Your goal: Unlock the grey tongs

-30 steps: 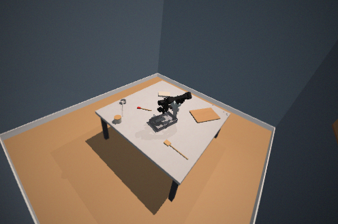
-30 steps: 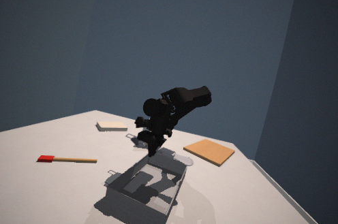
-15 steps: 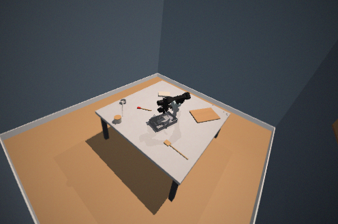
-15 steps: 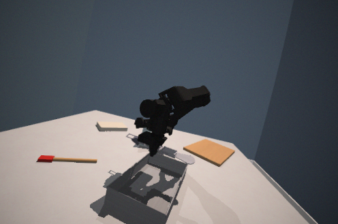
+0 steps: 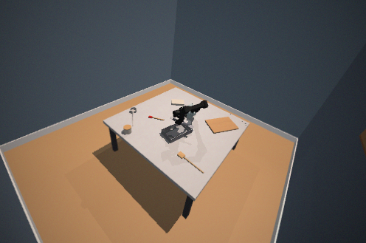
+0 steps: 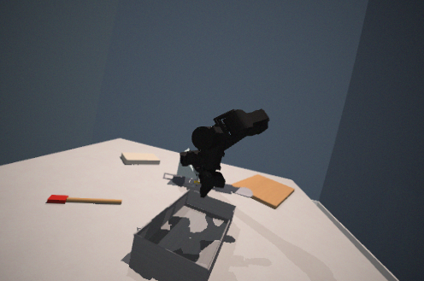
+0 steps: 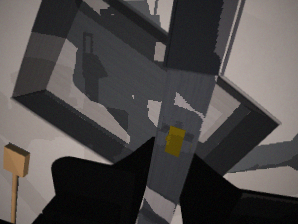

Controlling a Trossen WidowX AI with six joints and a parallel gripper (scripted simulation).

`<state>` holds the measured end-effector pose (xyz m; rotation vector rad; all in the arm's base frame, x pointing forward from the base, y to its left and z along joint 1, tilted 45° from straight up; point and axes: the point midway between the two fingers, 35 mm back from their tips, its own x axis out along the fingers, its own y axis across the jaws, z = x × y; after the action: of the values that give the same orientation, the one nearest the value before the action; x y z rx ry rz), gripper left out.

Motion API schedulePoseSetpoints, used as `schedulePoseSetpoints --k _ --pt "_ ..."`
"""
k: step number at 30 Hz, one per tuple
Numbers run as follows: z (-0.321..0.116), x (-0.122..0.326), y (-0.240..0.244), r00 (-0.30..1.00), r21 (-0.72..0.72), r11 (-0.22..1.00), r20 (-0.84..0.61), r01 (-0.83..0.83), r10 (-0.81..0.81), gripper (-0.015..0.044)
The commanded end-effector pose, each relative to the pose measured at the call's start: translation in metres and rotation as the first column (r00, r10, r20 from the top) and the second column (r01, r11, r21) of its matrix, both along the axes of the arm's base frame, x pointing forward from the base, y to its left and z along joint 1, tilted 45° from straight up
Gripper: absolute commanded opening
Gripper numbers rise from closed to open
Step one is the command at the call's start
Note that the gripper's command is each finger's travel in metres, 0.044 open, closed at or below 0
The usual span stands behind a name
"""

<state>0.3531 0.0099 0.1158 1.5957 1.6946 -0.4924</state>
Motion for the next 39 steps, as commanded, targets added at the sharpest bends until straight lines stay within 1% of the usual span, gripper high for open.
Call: schedulePoseSetpoints --k 1,9,17,22,28,34,39 --pt "0.009 -0.001 0.005 0.989 -0.018 0.994 0.102 -0.104 0.106 -0.015" --pt "0.027 -0.005 0.019 0.89 -0.086 0.941 0.309 -0.326 0.337 -0.015" --pt "0.044 -0.011 0.032 0.695 -0.202 0.837 0.477 -0.509 0.538 -0.015" --pt "0.054 -0.015 0.04 0.536 -0.287 0.752 0.555 -0.594 0.636 -0.015" --pt "0.067 -0.02 0.049 0.316 -0.403 0.634 0.617 -0.66 0.721 -0.015" --pt "0.079 -0.026 0.059 0.078 -0.523 0.507 0.639 -0.686 0.765 -0.015" --pt "0.089 -0.032 0.066 -0.123 -0.621 0.4 0.628 -0.674 0.768 -0.015"
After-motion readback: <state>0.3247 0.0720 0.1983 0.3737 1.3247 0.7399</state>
